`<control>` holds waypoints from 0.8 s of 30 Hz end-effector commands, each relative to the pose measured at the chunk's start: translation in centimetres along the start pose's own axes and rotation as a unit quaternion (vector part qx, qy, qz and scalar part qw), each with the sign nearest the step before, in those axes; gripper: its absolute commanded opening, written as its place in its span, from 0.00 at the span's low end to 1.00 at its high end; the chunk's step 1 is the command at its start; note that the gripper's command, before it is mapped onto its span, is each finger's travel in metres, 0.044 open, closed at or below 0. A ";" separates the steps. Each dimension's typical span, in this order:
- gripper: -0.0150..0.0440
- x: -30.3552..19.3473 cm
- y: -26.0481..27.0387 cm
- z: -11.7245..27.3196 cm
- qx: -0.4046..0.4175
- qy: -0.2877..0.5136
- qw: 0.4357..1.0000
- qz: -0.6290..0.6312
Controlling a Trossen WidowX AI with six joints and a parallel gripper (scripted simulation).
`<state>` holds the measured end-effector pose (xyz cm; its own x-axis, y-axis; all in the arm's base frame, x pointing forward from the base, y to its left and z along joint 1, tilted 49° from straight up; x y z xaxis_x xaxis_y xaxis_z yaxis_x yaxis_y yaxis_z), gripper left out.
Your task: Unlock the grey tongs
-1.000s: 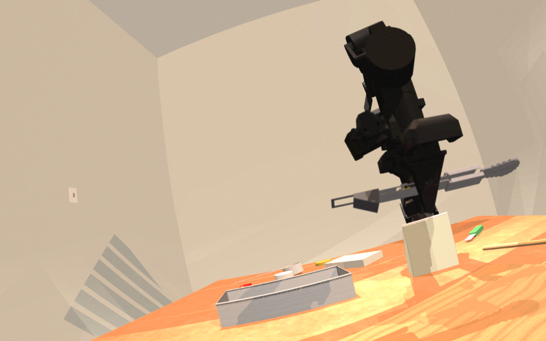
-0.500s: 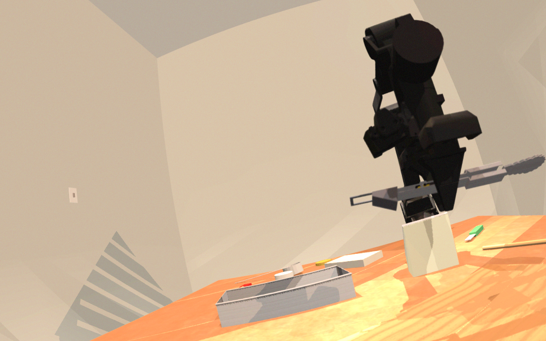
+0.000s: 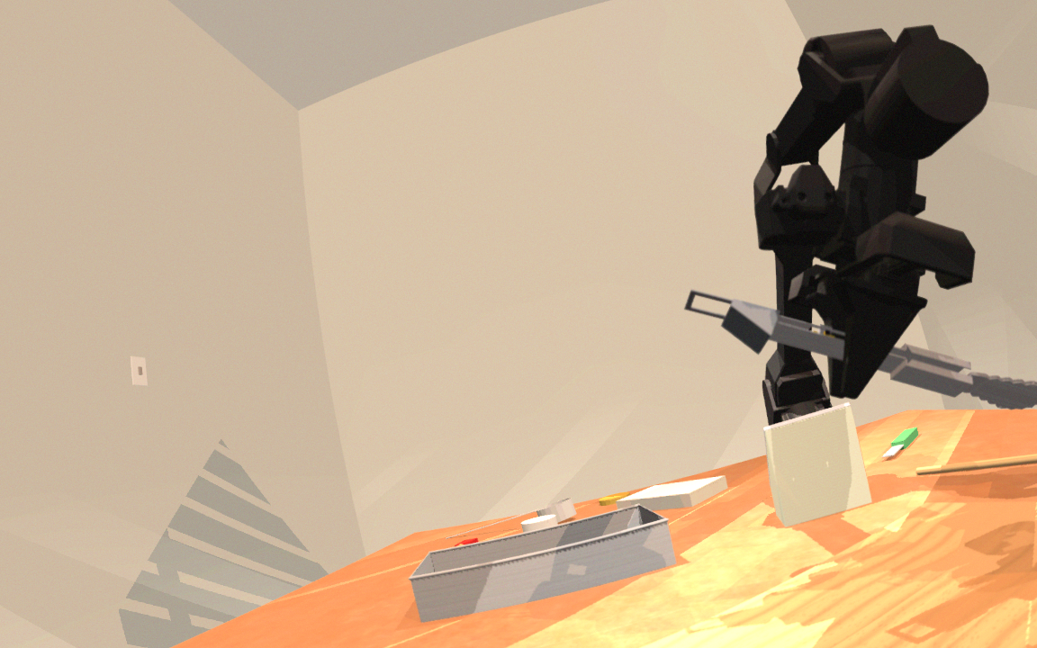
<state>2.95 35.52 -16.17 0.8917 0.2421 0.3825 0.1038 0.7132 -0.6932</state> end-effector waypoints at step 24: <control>0.00 -2.4 -0.4 1.3 0.039 -0.191 0.980 0.028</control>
<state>0.18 35.44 -16.00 0.6721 0.4977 0.5482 0.0112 0.7335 -0.6796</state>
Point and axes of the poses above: the point midway between the two fingers, 35 mm back from their tips, its own z axis back along the fingers, its own y axis across the jaws, x = y × z, the point moved 4 cm from there along z, back along the fingers, and after that the axes turned 11 degrees about -z, right-handed, at the moved point
